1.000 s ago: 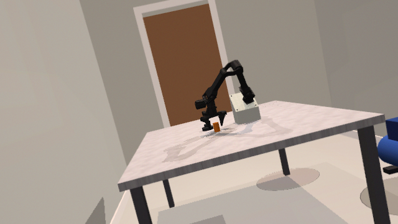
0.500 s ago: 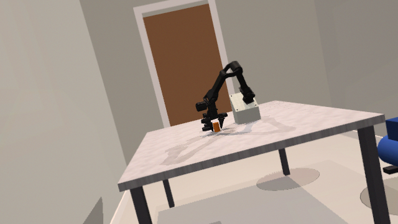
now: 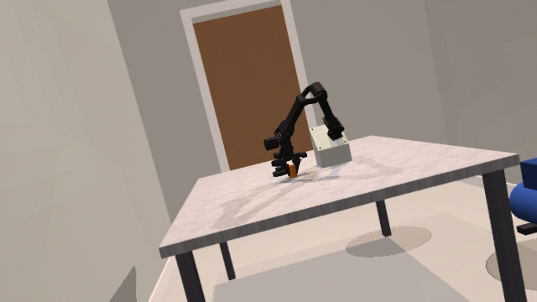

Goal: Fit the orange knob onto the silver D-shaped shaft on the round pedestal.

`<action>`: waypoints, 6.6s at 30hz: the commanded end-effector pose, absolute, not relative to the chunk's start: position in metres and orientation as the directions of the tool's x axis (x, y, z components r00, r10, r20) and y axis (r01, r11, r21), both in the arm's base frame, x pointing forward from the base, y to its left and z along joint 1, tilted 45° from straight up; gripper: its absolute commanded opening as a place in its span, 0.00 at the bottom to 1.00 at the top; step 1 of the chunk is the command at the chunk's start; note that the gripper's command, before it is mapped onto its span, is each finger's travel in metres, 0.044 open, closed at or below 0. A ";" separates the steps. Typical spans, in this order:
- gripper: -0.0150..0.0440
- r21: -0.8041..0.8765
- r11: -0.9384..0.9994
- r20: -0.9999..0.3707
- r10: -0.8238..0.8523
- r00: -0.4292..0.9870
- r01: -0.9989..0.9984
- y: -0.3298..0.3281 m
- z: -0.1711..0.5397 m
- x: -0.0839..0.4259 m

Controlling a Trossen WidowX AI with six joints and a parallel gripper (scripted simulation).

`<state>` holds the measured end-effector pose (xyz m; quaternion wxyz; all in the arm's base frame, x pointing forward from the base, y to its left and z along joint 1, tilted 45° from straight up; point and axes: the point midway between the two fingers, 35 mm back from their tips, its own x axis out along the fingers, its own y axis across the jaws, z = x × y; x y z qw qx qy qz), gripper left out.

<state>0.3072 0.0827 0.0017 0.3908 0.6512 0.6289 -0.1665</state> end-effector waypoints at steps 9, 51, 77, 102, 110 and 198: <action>0.25 0.301 0.098 -0.718 0.677 0.158 0.949 0.056 0.022 0.309; 0.25 0.302 0.097 -0.715 0.681 0.158 0.949 -0.027 0.086 0.297; 0.25 0.303 0.098 -0.718 0.677 0.159 0.948 -0.065 0.018 0.319; 0.25 0.303 0.097 -0.718 0.677 0.160 0.948 -0.089 -0.041 0.323; 0.25 0.301 0.093 -0.717 0.678 0.160 0.949 -0.073 -0.058 0.327; 0.25 0.533 0.386 -0.717 0.678 0.160 0.753 -0.072 -0.057 0.327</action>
